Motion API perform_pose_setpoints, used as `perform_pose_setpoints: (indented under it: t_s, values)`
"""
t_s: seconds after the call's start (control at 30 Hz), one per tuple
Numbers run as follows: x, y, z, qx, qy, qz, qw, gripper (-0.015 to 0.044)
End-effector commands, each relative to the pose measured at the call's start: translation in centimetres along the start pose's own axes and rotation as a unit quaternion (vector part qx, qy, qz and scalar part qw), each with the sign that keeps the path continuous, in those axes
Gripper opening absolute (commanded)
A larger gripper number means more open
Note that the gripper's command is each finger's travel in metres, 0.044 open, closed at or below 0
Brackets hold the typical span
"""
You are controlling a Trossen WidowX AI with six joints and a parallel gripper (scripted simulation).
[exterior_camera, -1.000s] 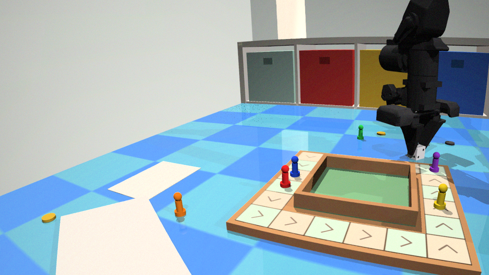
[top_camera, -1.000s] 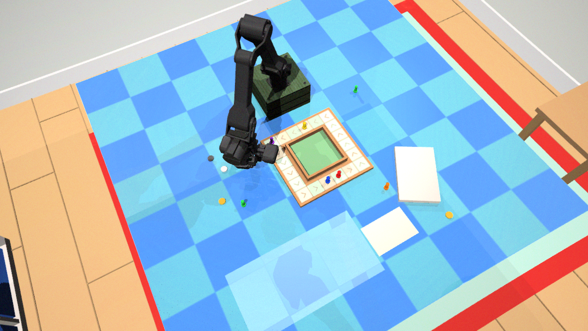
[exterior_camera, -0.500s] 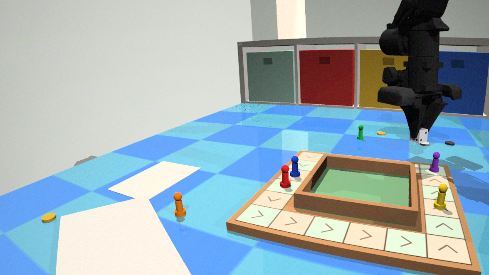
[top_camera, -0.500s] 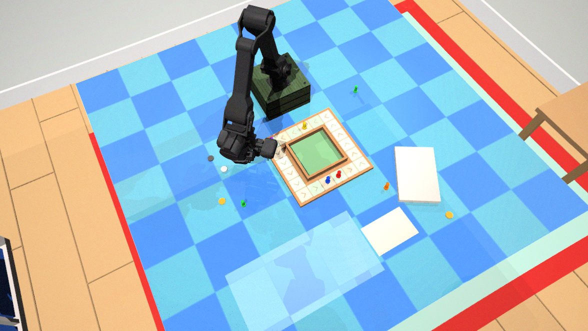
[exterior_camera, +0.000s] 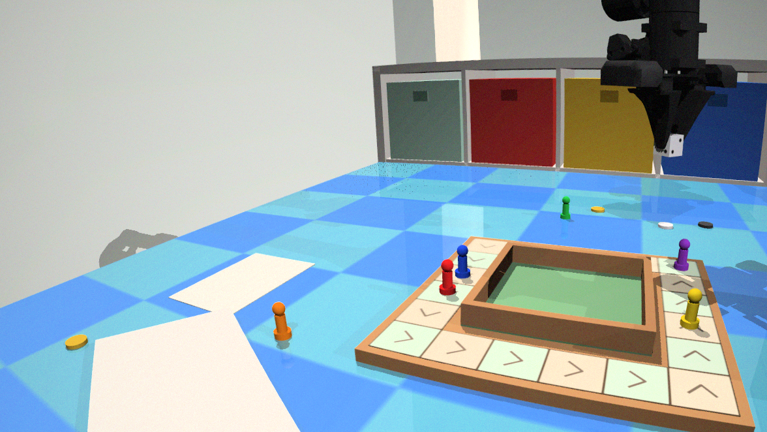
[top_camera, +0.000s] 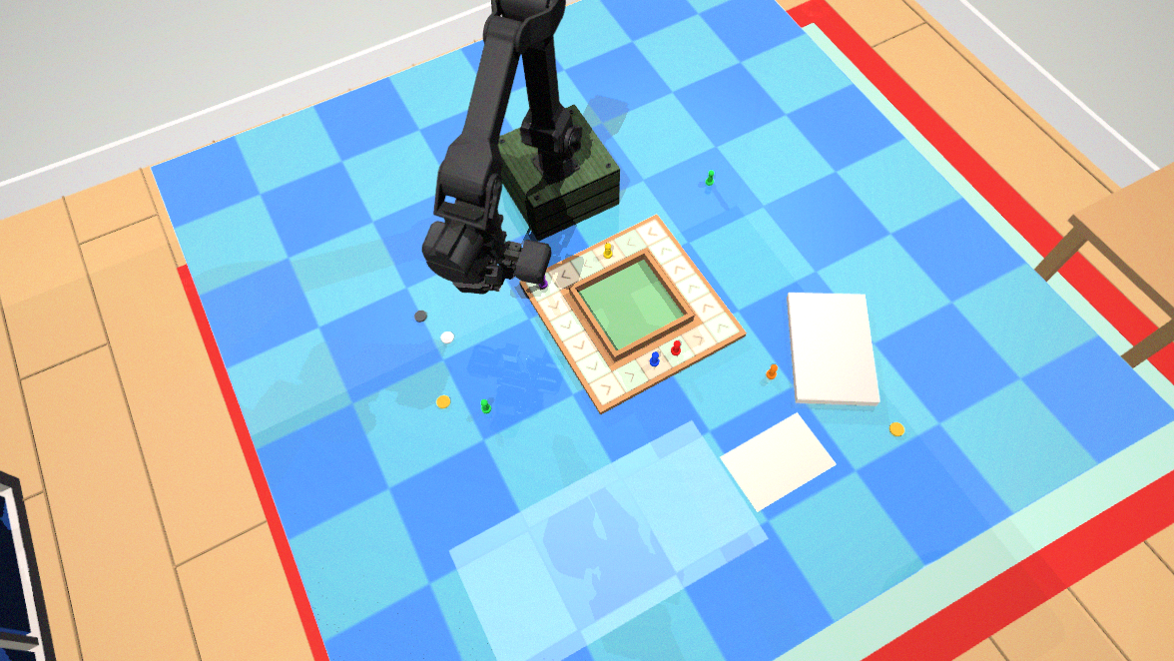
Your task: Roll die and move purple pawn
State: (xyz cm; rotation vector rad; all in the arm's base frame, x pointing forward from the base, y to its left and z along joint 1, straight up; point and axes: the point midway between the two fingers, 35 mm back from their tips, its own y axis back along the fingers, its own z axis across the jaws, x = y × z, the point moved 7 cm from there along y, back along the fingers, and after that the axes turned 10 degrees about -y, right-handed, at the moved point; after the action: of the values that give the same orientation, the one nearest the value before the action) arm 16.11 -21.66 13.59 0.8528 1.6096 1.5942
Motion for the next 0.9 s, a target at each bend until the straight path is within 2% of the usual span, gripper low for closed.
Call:
perform_pose_setpoints:
  t_s: [0.0, 0.87]
  values:
    - [0.1, 0.1, 0.6, 0.000, 0.013, 0.002, 1.000, 0.0000]
    - [3.9, -2.0, 12.2, -0.006, 0.210, 0.003, 0.978, 0.0000]
